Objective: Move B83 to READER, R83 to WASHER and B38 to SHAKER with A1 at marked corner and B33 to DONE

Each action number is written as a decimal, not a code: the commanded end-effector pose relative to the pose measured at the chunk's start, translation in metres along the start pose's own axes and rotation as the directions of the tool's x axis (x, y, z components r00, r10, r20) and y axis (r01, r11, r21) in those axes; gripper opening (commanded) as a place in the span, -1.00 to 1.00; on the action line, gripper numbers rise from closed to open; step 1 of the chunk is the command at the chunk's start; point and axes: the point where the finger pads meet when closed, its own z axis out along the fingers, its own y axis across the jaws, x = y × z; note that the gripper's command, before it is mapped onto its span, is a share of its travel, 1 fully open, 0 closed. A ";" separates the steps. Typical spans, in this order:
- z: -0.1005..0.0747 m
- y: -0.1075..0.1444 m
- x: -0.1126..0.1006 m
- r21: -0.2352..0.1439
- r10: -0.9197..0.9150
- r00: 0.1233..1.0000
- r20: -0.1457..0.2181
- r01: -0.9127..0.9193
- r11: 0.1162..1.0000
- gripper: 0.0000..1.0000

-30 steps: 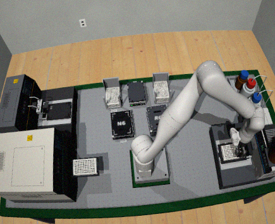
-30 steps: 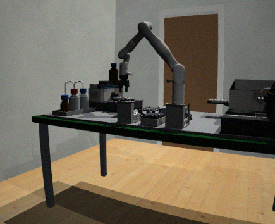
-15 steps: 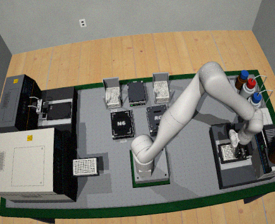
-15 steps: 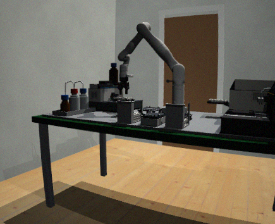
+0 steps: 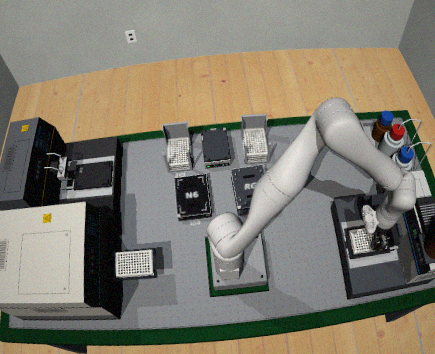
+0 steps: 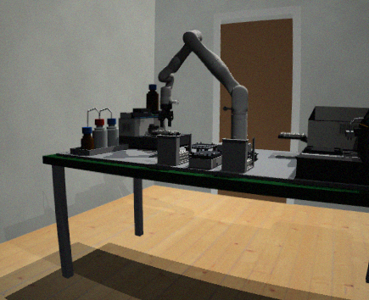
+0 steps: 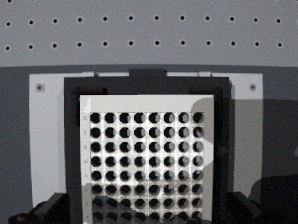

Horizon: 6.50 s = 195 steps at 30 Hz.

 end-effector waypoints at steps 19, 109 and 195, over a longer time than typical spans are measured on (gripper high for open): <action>0.015 0.000 0.000 0.000 0.000 1.000 0.002 0.000 1.000 1.00; 0.029 0.000 0.000 0.000 0.000 1.000 0.002 0.000 1.000 0.88; 0.011 0.000 0.000 0.000 0.000 1.000 0.002 0.000 1.000 0.88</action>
